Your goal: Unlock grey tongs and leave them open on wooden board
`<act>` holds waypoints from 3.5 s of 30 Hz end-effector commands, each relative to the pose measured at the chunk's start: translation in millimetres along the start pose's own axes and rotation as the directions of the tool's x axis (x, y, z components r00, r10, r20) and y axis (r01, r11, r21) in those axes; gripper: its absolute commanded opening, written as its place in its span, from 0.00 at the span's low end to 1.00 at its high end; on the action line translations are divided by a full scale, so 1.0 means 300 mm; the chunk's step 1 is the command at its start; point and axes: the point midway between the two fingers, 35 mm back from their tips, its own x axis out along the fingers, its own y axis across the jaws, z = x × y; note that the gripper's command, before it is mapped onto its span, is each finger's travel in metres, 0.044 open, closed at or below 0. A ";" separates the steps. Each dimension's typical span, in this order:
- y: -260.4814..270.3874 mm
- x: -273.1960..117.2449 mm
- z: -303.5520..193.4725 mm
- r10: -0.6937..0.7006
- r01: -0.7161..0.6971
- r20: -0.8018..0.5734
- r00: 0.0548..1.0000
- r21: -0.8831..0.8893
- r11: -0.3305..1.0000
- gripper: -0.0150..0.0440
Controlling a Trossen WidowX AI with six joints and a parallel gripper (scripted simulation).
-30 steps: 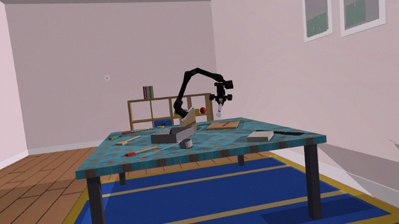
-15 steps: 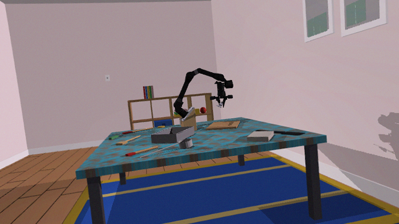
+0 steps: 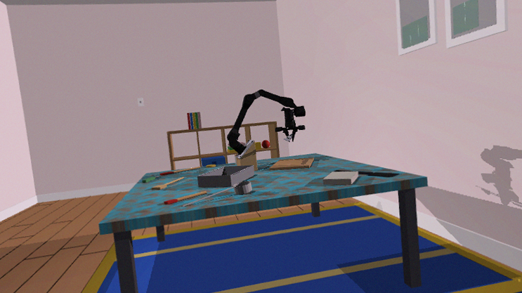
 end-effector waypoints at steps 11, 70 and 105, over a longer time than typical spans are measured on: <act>-0.012 0.070 -0.001 -0.008 0.008 -0.005 1.000 0.004 1.000 0.00; 0.004 0.345 -0.006 0.001 -0.001 -0.002 1.000 0.008 1.000 0.22; -0.025 0.015 0.420 -0.033 0.033 0.020 0.999 0.009 0.999 1.00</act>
